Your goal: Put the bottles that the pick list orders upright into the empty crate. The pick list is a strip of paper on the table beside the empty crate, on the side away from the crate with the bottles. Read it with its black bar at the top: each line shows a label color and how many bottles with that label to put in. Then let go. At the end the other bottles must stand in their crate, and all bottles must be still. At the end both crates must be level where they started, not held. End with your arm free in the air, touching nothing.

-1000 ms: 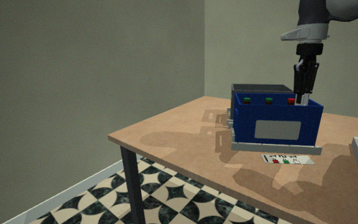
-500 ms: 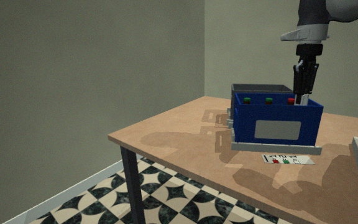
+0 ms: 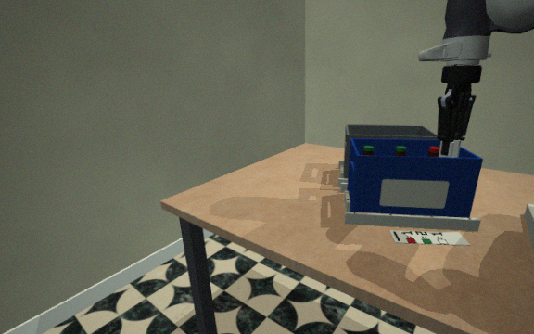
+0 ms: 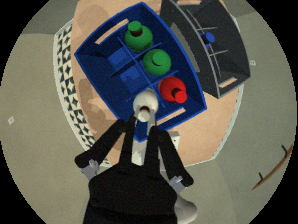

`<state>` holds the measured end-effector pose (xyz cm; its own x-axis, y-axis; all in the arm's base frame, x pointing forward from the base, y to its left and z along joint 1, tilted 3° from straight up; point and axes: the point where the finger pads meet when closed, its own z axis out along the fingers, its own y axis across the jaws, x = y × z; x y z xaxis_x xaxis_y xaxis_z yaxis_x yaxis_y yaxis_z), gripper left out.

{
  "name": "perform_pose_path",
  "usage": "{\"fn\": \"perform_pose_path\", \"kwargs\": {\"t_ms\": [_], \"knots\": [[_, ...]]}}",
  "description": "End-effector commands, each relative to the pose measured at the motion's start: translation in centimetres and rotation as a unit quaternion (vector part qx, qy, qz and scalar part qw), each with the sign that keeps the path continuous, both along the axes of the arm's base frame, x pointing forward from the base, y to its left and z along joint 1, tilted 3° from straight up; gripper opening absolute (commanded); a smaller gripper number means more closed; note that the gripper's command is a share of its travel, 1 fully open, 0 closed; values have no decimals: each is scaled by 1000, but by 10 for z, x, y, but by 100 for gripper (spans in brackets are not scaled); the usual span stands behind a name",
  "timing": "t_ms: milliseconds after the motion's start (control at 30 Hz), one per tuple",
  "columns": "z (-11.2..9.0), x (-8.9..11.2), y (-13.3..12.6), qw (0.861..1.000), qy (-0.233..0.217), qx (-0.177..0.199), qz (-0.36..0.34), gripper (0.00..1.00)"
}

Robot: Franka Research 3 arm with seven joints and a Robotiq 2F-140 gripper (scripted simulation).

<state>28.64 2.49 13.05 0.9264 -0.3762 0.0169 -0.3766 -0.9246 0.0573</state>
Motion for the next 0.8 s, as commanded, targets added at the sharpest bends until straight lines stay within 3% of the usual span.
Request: {"fn": "perform_pose_path", "kwargs": {"t_ms": [0, 533, 567, 767], "knots": [[1, 3, 1, 1000, -4, 0, 1, 0], [1, 3, 1, 1000, -4, 0, 1, 0], [-1, 3, 1, 1000, -4, 0, 1, 38], [-1, 3, 1, 1000, -4, 0, 1, 38]]}}
